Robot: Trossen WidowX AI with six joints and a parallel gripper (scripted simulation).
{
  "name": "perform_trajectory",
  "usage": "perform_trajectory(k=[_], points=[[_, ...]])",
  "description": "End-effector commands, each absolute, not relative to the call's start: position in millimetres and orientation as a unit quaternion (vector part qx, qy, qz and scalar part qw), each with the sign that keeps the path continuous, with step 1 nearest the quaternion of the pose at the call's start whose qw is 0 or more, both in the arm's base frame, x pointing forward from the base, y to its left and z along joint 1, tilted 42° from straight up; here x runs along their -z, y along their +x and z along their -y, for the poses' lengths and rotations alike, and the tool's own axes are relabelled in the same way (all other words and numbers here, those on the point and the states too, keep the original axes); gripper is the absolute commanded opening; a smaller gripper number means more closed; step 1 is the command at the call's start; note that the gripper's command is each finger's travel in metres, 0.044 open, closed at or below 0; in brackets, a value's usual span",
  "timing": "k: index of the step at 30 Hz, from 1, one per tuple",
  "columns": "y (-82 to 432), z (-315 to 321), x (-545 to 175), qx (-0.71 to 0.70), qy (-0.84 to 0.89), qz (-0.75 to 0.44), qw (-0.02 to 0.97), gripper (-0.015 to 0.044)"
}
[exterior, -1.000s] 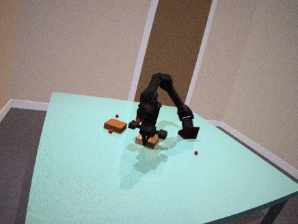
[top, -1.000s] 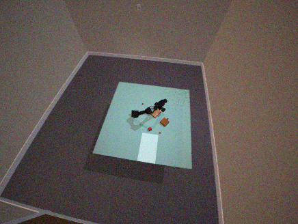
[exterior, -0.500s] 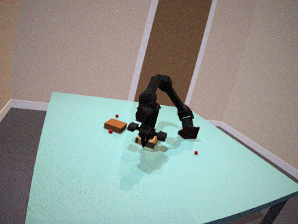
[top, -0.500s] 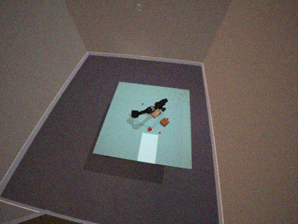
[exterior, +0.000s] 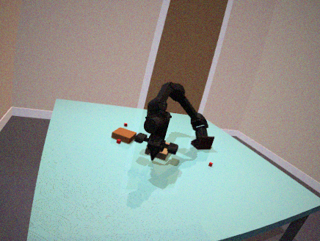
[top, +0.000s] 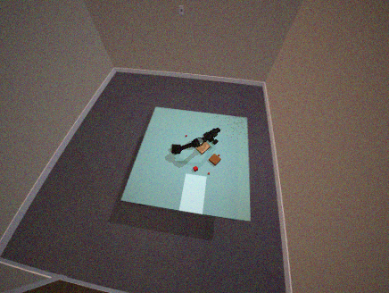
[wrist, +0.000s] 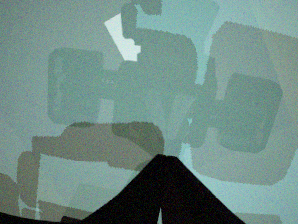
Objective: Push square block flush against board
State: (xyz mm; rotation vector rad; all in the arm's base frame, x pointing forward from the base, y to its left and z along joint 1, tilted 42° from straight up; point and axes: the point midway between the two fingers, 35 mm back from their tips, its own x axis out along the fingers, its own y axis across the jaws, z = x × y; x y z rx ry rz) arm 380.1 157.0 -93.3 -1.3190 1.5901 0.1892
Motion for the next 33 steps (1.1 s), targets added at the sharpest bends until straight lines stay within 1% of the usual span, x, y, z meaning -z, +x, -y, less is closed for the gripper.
perform_trajectory(k=[1, 5, 10, 16, 33], points=[[383, -161, 96, -0.077, -0.546, -0.66, 0.51, 0.0], [383, -163, 95, -0.078, -0.548, -0.66, 0.509, 0.0], [377, -195, 57, -0.078, -0.545, -0.66, 0.51, 0.0], [377, -196, 57, -0.072, -0.544, -0.656, 0.518, 0.0], [330, -186, 46, 0.118, -0.371, -0.652, 0.65, 0.0]])
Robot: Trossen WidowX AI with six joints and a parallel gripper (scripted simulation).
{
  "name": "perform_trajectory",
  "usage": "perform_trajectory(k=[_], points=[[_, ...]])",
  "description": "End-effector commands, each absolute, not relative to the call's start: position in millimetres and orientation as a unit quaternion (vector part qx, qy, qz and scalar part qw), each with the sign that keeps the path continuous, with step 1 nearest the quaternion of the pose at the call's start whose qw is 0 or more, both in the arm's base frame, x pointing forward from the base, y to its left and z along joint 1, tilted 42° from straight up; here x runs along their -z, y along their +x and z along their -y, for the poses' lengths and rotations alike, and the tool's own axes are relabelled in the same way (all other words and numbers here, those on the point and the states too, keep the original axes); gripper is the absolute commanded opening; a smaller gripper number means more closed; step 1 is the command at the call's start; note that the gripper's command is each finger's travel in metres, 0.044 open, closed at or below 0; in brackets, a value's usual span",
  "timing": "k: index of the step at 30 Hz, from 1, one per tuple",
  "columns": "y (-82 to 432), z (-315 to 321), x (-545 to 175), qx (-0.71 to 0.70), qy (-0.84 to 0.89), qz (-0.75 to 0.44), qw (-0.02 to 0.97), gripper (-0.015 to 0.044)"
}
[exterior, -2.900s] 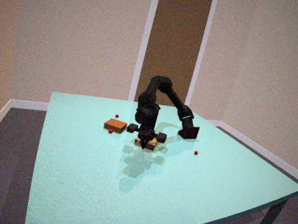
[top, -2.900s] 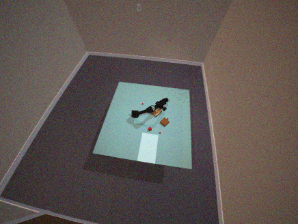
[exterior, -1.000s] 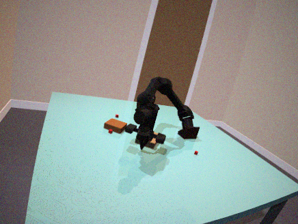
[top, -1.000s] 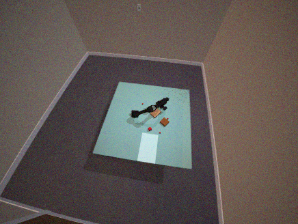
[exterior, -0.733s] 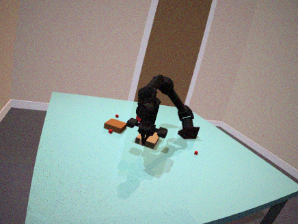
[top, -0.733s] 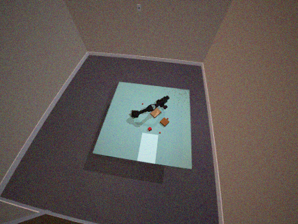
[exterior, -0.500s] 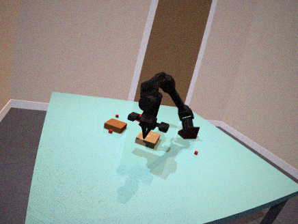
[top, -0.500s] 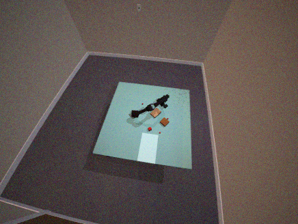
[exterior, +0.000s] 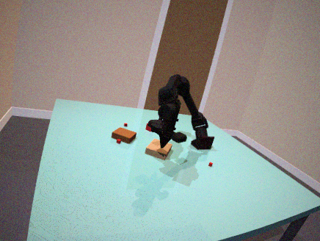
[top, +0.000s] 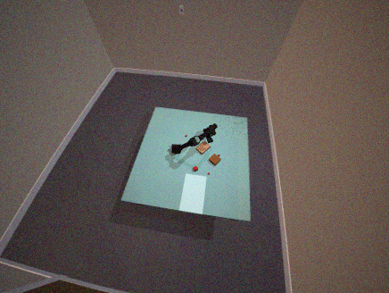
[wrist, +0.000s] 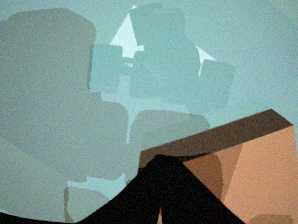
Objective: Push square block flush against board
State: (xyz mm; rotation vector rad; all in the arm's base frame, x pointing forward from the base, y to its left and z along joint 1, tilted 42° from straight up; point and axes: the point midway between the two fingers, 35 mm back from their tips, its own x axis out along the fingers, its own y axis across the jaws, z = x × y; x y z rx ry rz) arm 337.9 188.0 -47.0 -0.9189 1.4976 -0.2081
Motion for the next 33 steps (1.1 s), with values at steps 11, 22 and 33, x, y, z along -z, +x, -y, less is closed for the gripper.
perform_trajectory(k=[11, 22, 33], points=[[296, -174, 40, 0.24, -0.242, -0.62, 0.707, 0.0], [261, -156, 35, 0.354, -0.105, -0.565, 0.738, 0.0], [240, -144, 33, 0.417, -0.022, -0.522, 0.744, 0.0]])
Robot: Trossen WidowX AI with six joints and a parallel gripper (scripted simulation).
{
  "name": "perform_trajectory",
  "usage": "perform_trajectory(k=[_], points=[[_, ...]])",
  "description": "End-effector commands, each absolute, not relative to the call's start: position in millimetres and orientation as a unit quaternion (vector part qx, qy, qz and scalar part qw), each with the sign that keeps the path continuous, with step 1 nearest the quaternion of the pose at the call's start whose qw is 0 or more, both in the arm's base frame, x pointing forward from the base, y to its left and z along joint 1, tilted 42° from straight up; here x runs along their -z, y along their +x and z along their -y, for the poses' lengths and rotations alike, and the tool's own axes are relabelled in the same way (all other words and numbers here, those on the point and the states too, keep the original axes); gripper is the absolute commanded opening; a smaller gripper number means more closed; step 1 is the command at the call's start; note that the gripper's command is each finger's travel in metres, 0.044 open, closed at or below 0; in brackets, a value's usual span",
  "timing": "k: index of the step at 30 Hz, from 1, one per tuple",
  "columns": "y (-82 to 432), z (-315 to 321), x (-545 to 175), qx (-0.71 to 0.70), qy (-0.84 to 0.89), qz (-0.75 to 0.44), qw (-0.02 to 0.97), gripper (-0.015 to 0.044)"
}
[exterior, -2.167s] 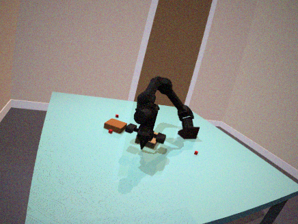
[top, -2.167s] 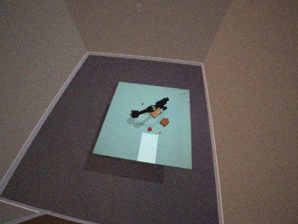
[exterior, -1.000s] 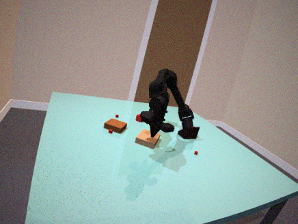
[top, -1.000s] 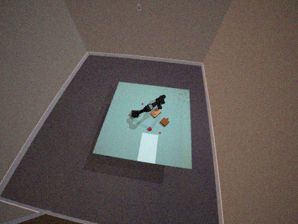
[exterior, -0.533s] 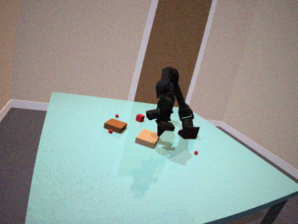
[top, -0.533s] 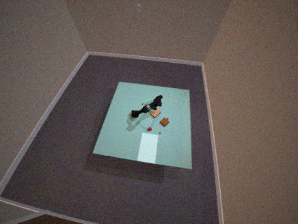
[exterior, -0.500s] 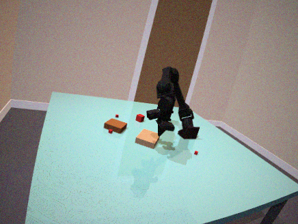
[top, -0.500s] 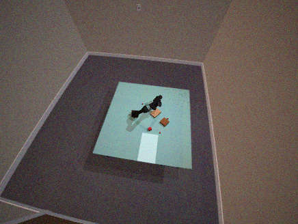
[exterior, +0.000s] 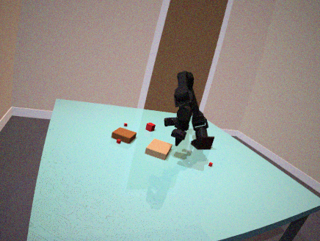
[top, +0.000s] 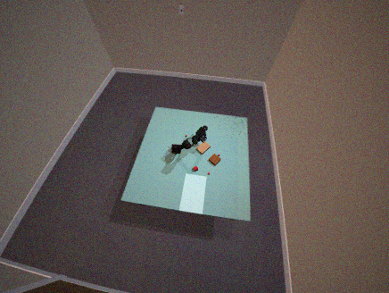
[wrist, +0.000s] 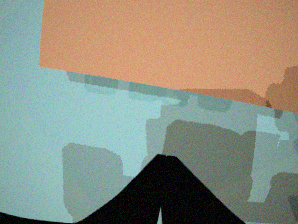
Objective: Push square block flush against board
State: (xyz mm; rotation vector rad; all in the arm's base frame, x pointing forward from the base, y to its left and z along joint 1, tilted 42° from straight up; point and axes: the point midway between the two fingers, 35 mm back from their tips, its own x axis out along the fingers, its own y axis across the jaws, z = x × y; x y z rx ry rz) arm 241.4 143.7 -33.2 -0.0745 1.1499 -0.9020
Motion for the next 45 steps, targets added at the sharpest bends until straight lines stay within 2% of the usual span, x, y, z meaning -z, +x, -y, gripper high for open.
perform_trajectory(k=[1, 6, 45], points=[[240, -142, 35, 0.417, -0.022, -0.522, 0.744, 0.0], [246, -108, 74, 0.417, -0.023, -0.521, 0.744, 0.0], [282, -96, 57, 0.415, -0.021, -0.522, 0.745, 0.0]])
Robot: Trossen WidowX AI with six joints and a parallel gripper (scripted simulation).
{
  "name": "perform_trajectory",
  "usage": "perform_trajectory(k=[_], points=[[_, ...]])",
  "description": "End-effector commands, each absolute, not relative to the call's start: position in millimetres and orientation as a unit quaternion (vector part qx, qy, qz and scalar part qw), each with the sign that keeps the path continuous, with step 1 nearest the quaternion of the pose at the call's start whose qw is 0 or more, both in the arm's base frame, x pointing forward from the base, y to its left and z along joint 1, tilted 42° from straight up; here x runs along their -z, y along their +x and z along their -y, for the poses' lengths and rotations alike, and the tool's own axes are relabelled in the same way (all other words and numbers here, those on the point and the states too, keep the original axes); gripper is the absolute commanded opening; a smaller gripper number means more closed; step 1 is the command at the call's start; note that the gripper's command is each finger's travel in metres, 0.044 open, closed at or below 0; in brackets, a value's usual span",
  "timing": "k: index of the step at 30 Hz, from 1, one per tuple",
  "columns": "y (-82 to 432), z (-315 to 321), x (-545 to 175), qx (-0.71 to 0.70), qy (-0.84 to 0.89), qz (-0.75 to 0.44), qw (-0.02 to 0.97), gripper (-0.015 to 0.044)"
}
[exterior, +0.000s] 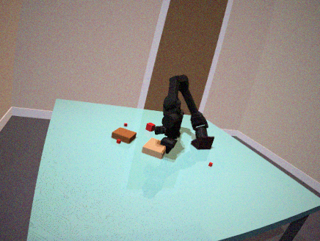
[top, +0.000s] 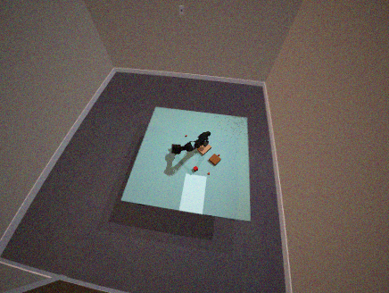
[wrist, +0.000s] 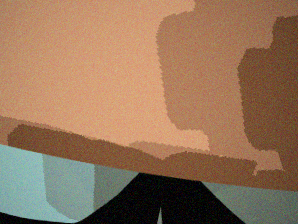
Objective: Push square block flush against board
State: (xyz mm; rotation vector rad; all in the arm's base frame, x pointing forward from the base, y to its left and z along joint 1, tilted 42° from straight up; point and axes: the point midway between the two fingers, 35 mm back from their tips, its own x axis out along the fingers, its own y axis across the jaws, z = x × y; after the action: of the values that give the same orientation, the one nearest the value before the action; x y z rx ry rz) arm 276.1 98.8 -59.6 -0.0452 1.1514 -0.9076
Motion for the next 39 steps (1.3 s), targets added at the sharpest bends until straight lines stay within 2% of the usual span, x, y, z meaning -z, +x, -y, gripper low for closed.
perform_trajectory(k=[1, 39], points=[[283, -96, 56, 0.415, -0.021, -0.522, 0.745, 0.0], [320, -75, 34, 0.416, -0.022, -0.52, 0.745, 0.0]])
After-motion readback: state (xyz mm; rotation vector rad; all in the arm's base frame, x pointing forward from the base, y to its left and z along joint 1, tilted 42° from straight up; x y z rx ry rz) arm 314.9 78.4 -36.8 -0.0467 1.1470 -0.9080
